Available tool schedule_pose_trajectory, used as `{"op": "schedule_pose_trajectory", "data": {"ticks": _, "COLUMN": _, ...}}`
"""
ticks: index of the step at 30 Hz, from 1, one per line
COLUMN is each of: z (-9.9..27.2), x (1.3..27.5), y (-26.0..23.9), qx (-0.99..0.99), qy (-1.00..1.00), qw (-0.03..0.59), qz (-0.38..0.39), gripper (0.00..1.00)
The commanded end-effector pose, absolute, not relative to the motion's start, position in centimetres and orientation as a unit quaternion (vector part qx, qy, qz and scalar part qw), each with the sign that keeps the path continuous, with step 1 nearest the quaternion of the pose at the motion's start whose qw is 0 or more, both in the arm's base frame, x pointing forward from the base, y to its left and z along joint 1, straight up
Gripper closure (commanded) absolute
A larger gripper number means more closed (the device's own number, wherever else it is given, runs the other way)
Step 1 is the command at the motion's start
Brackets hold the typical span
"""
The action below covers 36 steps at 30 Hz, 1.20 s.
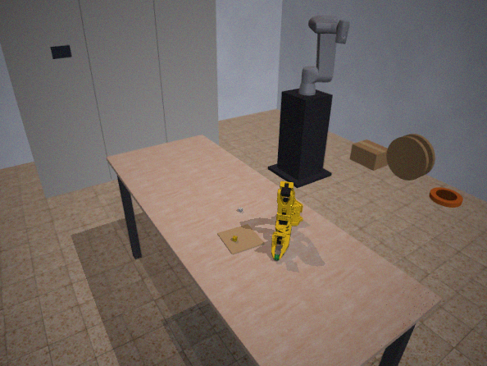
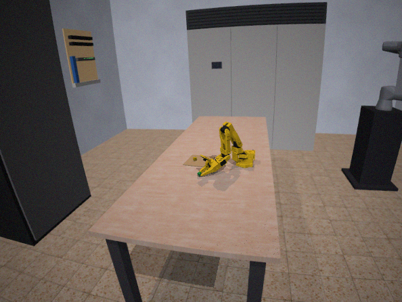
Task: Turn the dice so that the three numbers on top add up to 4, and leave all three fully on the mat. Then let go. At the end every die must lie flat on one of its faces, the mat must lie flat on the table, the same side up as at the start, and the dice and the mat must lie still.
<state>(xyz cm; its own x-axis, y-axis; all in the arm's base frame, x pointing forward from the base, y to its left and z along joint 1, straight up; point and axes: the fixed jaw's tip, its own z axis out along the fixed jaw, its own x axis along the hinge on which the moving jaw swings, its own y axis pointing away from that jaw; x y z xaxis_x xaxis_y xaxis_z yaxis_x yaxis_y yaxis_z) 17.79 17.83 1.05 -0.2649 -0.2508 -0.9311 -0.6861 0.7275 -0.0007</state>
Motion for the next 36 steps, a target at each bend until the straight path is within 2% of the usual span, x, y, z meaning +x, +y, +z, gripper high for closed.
{"op": "schedule_pose_trajectory", "data": {"ticks": 1, "z": 1.67, "x": 17.99, "y": 18.24, "qx": -0.299, "qy": 0.758, "qw": 0.536, "qz": 0.218, "gripper": 0.9}}
{"op": "schedule_pose_trajectory", "data": {"ticks": 19, "z": 1.67, "x": 17.99, "y": 18.24, "qx": -0.299, "qy": 0.758, "qw": 0.536, "qz": 0.218, "gripper": 0.74}}
{"op": "schedule_pose_trajectory", "data": {"ticks": 36, "z": 2.04, "x": 17.44, "y": 17.72, "qx": -0.281, "qy": 0.762, "qw": 0.535, "qz": 0.232, "gripper": 0.73}}
